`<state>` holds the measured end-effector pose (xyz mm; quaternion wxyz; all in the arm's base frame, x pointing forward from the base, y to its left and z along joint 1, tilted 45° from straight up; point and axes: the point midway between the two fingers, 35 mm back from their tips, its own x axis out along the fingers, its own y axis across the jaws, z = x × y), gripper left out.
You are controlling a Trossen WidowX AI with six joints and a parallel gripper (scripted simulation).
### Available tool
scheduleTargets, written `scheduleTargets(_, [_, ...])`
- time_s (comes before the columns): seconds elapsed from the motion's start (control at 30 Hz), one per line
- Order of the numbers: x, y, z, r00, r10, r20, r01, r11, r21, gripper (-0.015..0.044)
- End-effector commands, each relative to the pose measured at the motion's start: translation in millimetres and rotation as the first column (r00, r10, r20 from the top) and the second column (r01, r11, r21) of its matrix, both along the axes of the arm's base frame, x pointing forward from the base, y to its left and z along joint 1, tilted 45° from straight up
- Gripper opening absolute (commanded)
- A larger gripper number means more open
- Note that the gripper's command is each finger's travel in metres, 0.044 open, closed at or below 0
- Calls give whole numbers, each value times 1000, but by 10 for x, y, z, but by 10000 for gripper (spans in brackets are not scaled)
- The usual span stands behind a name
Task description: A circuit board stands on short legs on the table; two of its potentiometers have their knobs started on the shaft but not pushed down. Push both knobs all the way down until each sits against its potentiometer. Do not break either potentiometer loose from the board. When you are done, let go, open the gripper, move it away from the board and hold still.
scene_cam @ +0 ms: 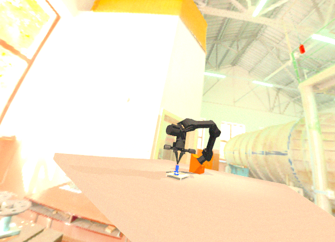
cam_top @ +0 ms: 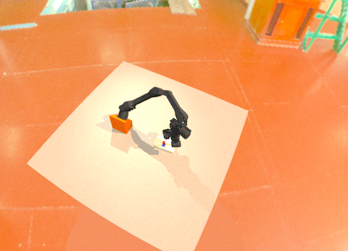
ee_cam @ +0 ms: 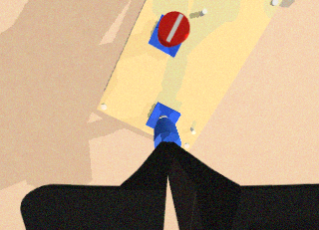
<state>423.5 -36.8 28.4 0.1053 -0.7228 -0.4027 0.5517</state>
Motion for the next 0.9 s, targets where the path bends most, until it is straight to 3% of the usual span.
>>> scheduleTargets(0.0, [-3,11,3,1000,-2,-3,2,1000,6,0])
scheduleTargets(0.87, [2,60,-46,1000,-2,-3,2,1000,6,0])
